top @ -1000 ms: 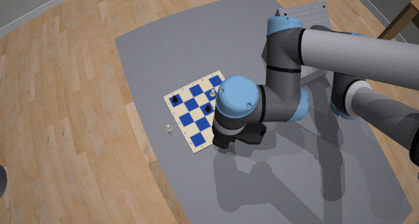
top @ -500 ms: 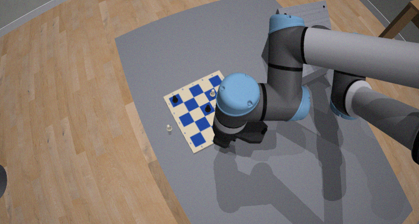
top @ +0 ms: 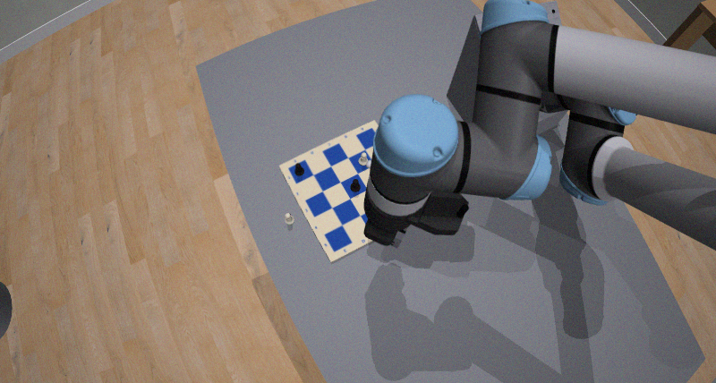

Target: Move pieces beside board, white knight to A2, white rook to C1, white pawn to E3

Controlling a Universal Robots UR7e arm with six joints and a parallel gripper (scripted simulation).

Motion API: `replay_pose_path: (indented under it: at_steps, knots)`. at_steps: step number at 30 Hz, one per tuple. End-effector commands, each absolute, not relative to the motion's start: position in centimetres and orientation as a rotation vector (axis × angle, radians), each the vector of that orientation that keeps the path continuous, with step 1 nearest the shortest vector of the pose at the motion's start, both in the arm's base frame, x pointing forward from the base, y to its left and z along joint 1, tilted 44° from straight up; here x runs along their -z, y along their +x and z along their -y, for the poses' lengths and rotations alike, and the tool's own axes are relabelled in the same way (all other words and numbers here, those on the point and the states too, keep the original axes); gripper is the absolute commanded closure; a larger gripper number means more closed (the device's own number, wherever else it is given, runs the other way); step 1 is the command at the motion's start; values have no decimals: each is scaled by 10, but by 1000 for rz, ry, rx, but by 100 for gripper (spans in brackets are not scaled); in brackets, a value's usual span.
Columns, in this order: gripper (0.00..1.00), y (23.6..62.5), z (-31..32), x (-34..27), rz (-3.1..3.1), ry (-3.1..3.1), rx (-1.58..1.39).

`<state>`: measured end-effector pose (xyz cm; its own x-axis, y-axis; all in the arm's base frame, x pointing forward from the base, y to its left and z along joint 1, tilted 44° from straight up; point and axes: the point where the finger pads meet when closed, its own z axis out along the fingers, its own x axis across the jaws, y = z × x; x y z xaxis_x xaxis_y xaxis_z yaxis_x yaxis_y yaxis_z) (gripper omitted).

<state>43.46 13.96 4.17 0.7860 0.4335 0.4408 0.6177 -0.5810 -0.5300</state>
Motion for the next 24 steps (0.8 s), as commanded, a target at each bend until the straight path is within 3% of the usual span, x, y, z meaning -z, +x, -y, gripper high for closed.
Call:
replay_pose_path:
  at_steps: [1,24]
  knots:
    - [100,433,-119,-63,781,-2275,336]
    - [100,436,-101,-57,795,-2272,340]
